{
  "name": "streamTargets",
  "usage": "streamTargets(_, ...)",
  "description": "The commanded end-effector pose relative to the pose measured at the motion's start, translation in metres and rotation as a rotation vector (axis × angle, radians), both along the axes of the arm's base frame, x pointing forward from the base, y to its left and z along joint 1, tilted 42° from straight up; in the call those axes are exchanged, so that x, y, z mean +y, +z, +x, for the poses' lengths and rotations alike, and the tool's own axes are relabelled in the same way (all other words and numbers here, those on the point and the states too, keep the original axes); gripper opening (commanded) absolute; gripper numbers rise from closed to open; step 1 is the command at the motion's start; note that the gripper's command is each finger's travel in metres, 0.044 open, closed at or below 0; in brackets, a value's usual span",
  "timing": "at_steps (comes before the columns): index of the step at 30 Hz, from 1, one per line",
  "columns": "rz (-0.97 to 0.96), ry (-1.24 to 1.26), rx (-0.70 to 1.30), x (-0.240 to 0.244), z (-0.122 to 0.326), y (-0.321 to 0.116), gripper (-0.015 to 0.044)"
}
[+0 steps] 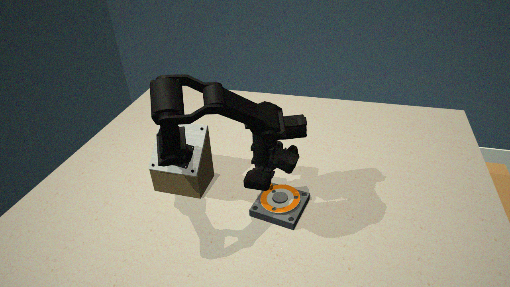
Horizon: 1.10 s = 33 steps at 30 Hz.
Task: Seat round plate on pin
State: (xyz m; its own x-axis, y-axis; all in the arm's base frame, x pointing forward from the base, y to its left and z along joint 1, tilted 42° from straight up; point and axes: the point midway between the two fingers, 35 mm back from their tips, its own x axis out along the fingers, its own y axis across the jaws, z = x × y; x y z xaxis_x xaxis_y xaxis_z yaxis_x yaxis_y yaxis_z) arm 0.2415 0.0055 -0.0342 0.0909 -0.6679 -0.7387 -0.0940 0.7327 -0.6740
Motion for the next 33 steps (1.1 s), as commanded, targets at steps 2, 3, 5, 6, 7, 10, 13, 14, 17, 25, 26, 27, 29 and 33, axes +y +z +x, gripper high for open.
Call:
streamTargets(2, 0.008, -0.004, -0.004, 0.007, 0.004, -0.004, 0.0000)
streamTargets(3, 0.008, -0.004, -0.004, 0.008, 0.004, -0.004, 0.0000)
streamTargets(5, 0.008, -0.004, -0.004, 0.010, 0.006, -0.006, 0.0000)
streamTargets(6, 0.008, -0.004, -0.004, 0.011, 0.006, -0.006, 0.0000)
streamTargets(7, 0.008, -0.004, -0.004, 0.012, 0.007, -0.007, 0.0000)
streamTargets(10, 0.009, -0.004, -0.004, 0.014, 0.010, -0.008, 0.0000)
streamTargets(13, 0.009, -0.004, -0.004, 0.017, 0.012, -0.009, 0.0000)
streamTargets(14, 0.009, -0.004, -0.004, 0.018, 0.013, -0.010, 0.0000)
streamTargets(17, 0.009, -0.004, -0.004, 0.020, 0.016, -0.011, 0.0000)
streamTargets(25, 0.009, -0.004, -0.005, 0.025, 0.024, -0.013, 0.0000)
streamTargets(26, 0.009, -0.004, -0.005, 0.026, 0.025, -0.013, 0.0000)
streamTargets(27, 0.009, -0.004, -0.005, 0.026, 0.026, -0.013, 0.0000)
streamTargets(29, 0.010, -0.004, -0.005, 0.027, 0.028, -0.013, 0.0000)
streamTargets(33, 0.010, -0.004, -0.005, 0.028, 0.031, -0.014, 0.0000)
